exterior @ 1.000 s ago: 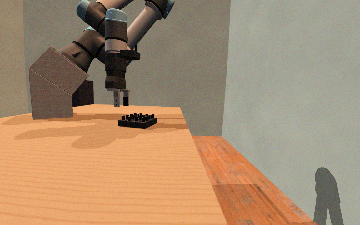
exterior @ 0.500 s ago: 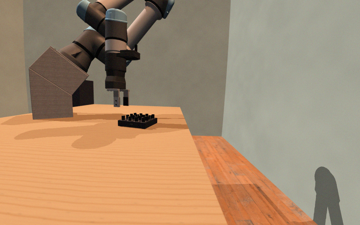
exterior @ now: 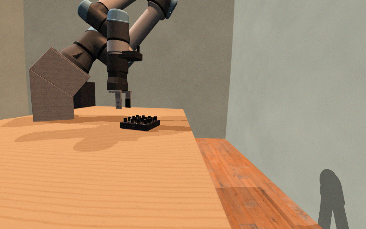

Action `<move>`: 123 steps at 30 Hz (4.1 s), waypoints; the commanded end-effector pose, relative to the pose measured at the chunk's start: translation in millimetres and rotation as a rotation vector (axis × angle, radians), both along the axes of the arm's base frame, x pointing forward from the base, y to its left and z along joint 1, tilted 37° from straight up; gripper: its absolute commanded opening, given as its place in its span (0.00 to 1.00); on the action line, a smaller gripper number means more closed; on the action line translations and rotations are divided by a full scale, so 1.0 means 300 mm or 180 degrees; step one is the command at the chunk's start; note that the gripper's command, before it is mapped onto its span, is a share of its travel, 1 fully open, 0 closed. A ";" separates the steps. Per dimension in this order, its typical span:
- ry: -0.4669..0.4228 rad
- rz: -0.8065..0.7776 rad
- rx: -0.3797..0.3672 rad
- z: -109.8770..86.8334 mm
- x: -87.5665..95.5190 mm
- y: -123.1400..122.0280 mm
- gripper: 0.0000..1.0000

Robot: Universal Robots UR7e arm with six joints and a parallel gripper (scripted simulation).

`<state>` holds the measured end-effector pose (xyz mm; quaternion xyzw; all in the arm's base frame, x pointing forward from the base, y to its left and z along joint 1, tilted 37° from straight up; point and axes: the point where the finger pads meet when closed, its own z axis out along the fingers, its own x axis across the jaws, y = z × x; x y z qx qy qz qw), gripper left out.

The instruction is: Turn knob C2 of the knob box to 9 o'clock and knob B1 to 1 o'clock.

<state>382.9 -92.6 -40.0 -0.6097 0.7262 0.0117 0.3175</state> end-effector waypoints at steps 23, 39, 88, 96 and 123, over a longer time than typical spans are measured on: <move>-0.0001 -0.0001 -0.0002 0.001 0.000 -0.001 1.00; -0.0001 -0.0001 -0.0002 0.001 0.000 -0.001 1.00; 0.0588 -0.1155 0.0632 0.044 0.102 -0.081 1.00; 0.0924 -0.1822 0.1003 0.077 0.159 -0.113 1.00; 0.1645 -0.3258 0.1824 0.173 0.280 -0.138 1.00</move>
